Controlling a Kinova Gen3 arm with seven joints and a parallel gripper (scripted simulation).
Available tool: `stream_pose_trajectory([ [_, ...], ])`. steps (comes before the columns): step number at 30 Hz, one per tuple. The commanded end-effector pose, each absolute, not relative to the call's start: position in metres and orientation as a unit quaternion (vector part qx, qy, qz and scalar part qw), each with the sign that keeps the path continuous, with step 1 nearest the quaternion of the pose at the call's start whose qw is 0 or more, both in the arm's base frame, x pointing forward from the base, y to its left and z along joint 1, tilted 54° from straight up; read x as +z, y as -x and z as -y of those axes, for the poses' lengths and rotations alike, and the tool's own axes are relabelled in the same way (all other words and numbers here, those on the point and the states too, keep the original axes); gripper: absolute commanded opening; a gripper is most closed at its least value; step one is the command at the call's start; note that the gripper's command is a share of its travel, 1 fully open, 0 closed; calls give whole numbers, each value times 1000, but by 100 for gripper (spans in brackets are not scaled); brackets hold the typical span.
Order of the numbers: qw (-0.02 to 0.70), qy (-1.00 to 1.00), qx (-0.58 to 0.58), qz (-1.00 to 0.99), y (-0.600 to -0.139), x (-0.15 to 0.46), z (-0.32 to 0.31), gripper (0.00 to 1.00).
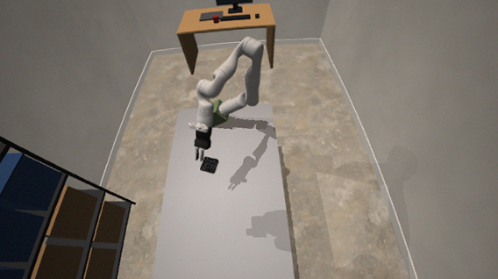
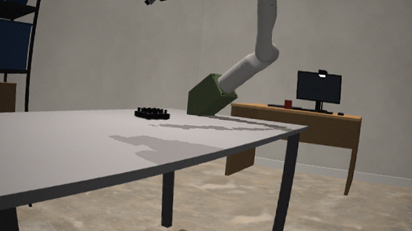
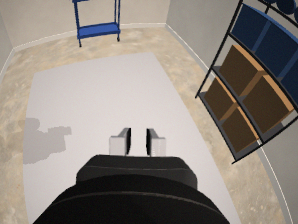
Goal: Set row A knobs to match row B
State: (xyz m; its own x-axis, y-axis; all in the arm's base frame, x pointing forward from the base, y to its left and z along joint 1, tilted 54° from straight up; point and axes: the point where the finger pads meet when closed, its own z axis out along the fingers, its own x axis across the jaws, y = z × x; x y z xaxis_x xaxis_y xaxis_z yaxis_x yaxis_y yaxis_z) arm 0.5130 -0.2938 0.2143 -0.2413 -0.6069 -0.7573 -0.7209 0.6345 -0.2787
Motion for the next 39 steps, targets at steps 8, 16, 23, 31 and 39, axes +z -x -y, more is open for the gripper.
stream_pose_trajectory([
  [8, 451, 378, 1, -808, -491, 301, 340, 46],
  [16, 457, 333, -40, -824, -473, 379, 356, 46],
  [23, 457, 290, -77, -837, -457, 448, 355, 46],
  [31, 446, 237, -114, -855, -446, 517, 331, 46],
  [39, 402, 156, -143, -891, -467, 549, 270, 46],
])
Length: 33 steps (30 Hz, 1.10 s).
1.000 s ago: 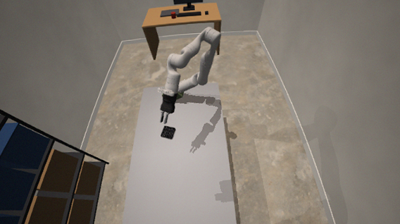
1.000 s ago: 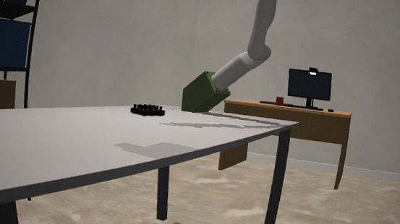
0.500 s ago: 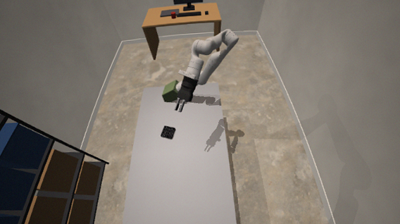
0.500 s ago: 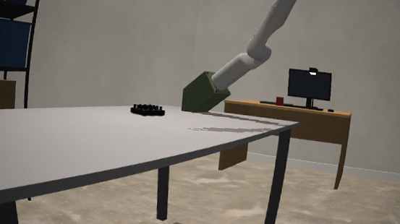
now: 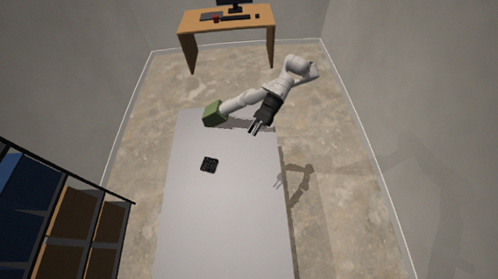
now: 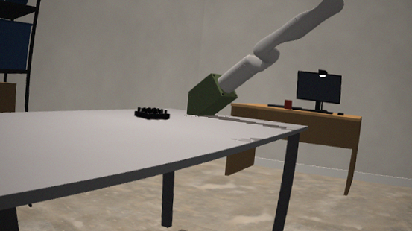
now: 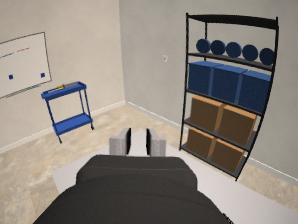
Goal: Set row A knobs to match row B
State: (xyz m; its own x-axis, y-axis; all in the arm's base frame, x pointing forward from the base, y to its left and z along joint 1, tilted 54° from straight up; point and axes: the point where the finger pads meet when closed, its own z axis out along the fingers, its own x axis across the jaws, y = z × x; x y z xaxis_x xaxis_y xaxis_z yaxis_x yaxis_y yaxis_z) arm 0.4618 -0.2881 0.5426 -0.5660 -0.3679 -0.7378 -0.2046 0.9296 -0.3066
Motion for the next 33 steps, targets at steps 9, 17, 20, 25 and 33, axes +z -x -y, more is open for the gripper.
stream_pose_trajectory([
  [9, 336, 70, -133, -930, -511, 495, 229, 46],
  [17, 272, -9, -107, -956, -540, 415, 217, 46],
  [20, 267, -15, -105, -958, -541, 408, 216, 46],
  [25, 232, -60, -87, -967, -549, 359, 215, 46],
  [33, 179, -129, -56, -974, -552, 286, 216, 46],
])
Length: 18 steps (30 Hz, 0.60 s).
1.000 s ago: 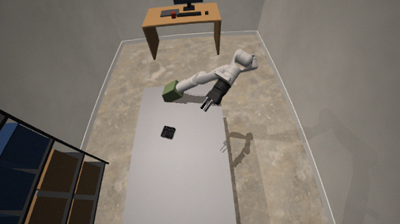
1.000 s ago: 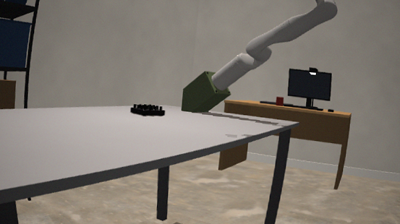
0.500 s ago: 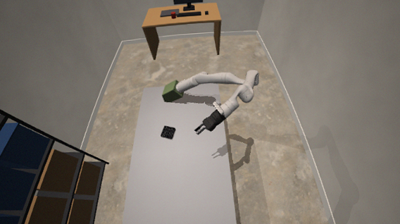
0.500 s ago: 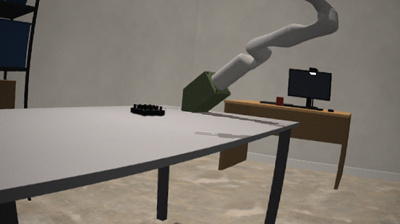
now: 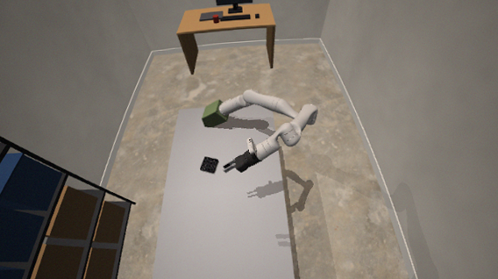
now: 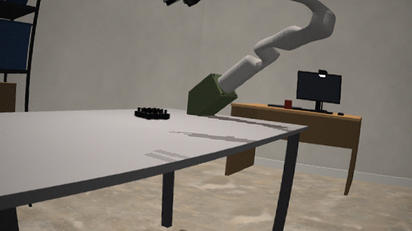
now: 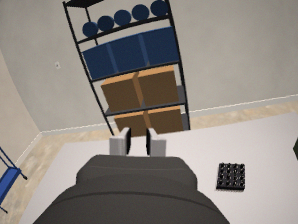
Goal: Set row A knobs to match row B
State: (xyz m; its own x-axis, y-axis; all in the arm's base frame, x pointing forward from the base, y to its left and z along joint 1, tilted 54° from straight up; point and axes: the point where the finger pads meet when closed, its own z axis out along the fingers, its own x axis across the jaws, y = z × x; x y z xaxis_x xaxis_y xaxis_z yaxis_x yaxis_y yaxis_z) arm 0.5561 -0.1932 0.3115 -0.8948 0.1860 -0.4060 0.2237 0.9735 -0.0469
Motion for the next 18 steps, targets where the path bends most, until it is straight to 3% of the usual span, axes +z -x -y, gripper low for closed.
stream_pose_trajectory([
  [1, 172, -138, -51, -974, -552, 276, 216, 46],
  [18, 53, -298, 29, -953, -526, 125, 211, 46],
])
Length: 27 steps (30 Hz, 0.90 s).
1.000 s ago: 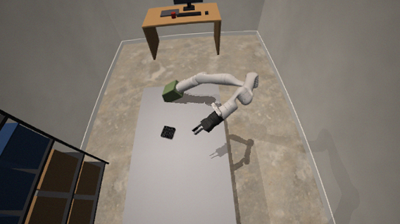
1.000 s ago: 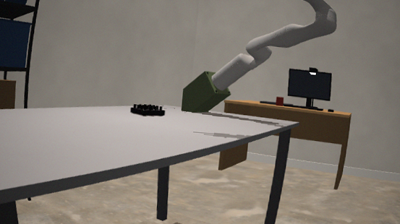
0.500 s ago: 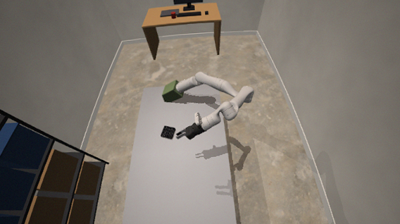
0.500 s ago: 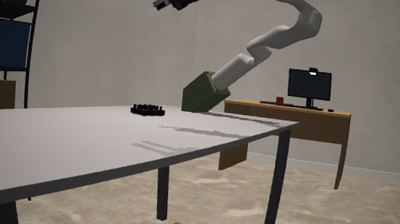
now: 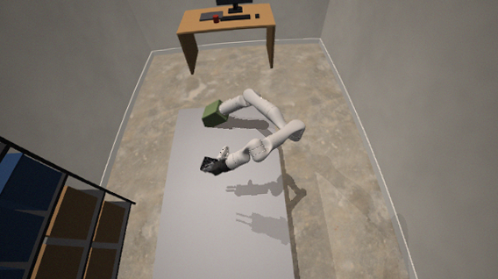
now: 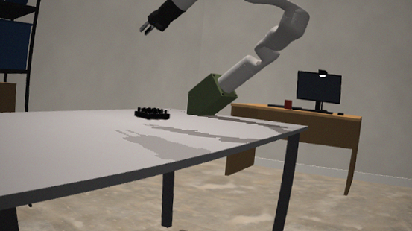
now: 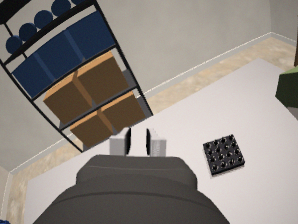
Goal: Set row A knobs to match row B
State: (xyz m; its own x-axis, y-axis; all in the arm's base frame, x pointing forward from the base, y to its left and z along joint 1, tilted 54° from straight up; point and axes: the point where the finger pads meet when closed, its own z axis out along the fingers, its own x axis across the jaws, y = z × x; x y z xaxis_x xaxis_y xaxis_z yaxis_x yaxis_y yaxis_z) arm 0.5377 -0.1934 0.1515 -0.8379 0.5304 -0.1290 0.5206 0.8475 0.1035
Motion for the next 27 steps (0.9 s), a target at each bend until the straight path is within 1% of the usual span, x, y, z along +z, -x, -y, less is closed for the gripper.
stream_pose_trajectory([
  [1, 45, -309, 34, -949, -524, 116, 210, 46],
  [4, 37, -320, 40, -946, -521, 107, 209, 46],
  [6, 9, -357, 61, -932, -511, 76, 204, 46],
  [19, -109, -509, 152, -840, -466, -29, 168, 46],
  [21, -109, -509, 152, -840, -466, -29, 168, 46],
  [27, -177, -587, 208, -762, -445, -70, 138, 46],
])
